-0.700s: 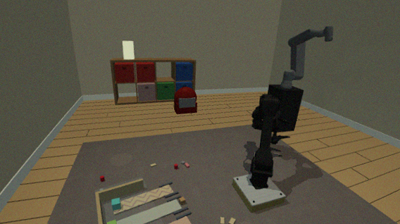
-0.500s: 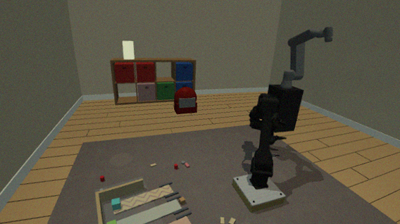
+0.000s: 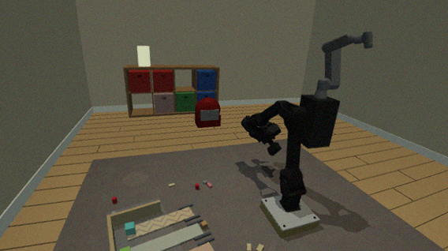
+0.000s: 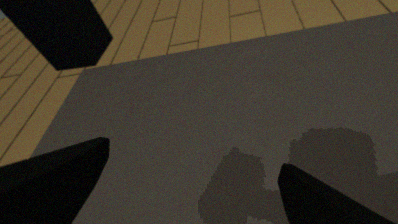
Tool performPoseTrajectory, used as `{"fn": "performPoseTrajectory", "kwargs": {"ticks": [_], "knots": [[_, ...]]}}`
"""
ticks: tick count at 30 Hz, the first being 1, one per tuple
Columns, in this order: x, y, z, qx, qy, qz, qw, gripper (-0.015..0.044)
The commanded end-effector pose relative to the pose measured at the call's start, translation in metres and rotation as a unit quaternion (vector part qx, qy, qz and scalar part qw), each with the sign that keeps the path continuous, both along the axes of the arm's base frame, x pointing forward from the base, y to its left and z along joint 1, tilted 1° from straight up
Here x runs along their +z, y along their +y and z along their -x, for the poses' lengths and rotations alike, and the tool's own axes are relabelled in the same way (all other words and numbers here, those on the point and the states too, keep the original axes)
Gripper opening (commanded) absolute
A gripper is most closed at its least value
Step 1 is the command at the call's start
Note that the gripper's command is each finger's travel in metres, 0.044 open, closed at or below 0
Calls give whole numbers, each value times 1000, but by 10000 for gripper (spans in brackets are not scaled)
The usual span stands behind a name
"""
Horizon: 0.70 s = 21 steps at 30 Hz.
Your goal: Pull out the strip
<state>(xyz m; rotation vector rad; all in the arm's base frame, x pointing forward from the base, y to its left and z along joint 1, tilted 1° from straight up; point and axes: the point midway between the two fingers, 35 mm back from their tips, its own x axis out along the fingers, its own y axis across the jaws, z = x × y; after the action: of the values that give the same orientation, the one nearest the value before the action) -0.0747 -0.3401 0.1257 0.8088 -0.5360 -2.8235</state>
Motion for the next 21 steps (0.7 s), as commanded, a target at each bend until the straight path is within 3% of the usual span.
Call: {"fn": "performPoseTrajectory", "kwargs": {"ticks": [1, 6, 11, 16, 21], "knots": [[-3, -2, -56, 129, -31, -48, 990, 400], [-3, 8, -138, 322, -53, -106, 939, 400], [1, 37, -217, 514, -49, -150, 843, 400], [7, 86, -287, 691, -21, -172, 702, 400], [18, 152, -344, 836, 27, -168, 522, 400]]}}
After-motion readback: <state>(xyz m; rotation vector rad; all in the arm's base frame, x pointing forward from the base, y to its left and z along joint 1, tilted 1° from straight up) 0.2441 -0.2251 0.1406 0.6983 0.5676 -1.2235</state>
